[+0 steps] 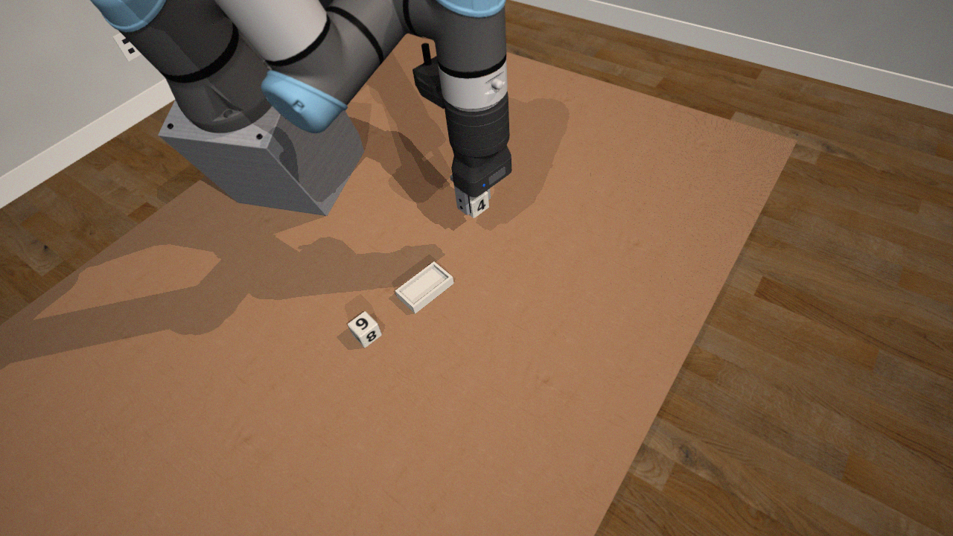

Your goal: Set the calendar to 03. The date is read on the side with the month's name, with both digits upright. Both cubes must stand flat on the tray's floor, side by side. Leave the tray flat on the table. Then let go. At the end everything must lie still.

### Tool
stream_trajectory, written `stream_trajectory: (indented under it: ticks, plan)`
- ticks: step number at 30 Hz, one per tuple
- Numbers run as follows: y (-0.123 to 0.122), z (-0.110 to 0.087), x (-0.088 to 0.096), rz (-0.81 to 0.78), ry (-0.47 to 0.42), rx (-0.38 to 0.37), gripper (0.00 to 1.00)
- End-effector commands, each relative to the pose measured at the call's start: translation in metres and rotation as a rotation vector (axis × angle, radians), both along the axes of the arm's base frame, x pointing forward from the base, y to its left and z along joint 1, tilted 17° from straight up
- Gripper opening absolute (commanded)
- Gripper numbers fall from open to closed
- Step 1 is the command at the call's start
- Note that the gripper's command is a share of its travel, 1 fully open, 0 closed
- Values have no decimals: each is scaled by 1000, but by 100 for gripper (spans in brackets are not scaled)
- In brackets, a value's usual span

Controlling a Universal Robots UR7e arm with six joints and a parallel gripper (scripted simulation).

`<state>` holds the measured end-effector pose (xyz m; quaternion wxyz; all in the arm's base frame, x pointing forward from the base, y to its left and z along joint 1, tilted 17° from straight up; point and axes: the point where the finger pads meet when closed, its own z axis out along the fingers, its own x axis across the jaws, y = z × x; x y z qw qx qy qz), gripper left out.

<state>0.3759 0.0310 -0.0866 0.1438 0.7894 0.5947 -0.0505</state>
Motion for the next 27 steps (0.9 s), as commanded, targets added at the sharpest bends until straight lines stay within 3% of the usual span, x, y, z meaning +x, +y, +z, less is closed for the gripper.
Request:
stream_trajectory:
  ticks: [1,16,22,24,27]
  plan:
    - [2,4,-3,0,6,0,60]
    - [-4,6,-5,-3,8,1,60]
    - [-46,22,-12,-3,9,5,60]
    - [-46,22,-12,-3,9,5,60]
    - [-74,32,-21,-2,9,5,60]
